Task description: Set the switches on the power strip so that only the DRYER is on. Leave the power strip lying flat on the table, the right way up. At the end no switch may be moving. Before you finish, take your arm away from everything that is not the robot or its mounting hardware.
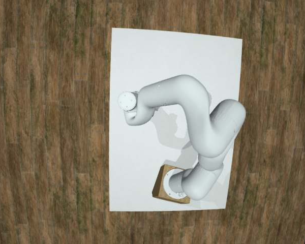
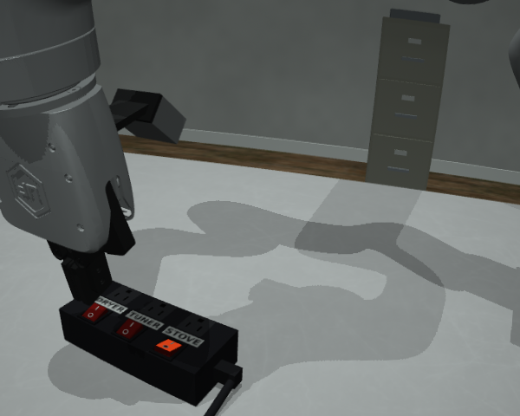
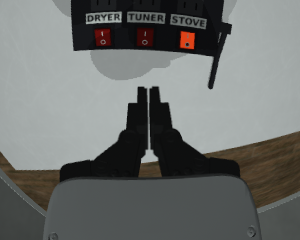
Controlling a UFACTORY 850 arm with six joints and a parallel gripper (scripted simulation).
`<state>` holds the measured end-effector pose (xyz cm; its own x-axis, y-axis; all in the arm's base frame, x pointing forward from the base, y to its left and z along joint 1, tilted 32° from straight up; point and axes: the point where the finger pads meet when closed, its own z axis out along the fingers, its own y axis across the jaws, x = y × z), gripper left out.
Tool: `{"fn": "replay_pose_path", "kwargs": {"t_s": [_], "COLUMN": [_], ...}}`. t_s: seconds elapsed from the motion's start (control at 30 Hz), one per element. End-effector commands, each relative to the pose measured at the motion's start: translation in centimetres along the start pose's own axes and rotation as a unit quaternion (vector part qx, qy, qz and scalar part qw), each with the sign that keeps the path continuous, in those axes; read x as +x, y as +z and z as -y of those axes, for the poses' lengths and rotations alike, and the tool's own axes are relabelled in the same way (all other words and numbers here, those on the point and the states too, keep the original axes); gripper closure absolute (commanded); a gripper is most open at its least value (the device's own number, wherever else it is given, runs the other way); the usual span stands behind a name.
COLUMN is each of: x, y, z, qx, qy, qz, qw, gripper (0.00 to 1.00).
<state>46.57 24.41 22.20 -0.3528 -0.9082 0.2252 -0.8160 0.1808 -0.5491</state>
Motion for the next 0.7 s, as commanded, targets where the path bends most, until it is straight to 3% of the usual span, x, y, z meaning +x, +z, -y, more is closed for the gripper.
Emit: {"fn": "replay_pose_path", "kwargs": {"t_s": [0.0, 0.43, 0.67], "x": [0.0, -0.1, -1.3], "y": [-0.1, 0.0, 5.6], "z": [0.0, 0.0, -0.1], "qx": [0.0, 0.0, -0.001], "qy": [0.0, 0.0, 0.0], "qz": [0.001, 0.001, 0.001], "qw": [1.0, 1.0, 1.0], "gripper": [1.0, 1.0, 1.0]}}
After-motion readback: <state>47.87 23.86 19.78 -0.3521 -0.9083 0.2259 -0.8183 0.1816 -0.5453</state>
